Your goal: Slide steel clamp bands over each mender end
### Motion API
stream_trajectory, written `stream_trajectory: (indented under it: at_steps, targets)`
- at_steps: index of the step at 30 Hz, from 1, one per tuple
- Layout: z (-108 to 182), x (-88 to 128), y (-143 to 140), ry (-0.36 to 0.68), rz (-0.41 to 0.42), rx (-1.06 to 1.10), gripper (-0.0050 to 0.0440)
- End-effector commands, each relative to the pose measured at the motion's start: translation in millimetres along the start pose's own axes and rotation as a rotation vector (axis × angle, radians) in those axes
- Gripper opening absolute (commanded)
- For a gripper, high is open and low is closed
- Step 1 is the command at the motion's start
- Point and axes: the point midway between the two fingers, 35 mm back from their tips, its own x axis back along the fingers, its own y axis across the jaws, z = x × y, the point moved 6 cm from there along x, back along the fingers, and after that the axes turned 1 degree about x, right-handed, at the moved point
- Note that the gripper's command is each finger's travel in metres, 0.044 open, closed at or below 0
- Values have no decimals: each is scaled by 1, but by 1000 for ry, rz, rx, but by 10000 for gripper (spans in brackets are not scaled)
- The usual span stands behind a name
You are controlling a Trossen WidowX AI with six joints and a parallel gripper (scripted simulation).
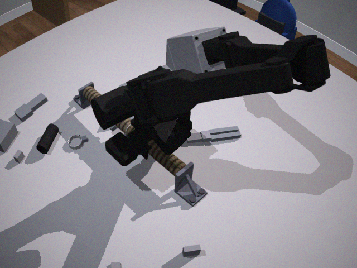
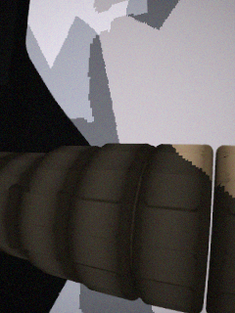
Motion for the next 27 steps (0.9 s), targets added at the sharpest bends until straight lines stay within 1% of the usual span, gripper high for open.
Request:
stream_trajectory:
  at_steps: [1,11,13,21,23,24,27]
  targets:
    - [-1,0,0,-3,1,-1,0]
    - [-1,0,0,-3,1,-1,240]
    - [-1,0,0,-3,1,-1,240]
    - [-1,0,0,-3,1,-1,432]
    - [2,2,0,-1,1,-1,440]
    - [8,6,-1,3,1,-1,440]
    - [42,31,-1,7,0,-2,440]
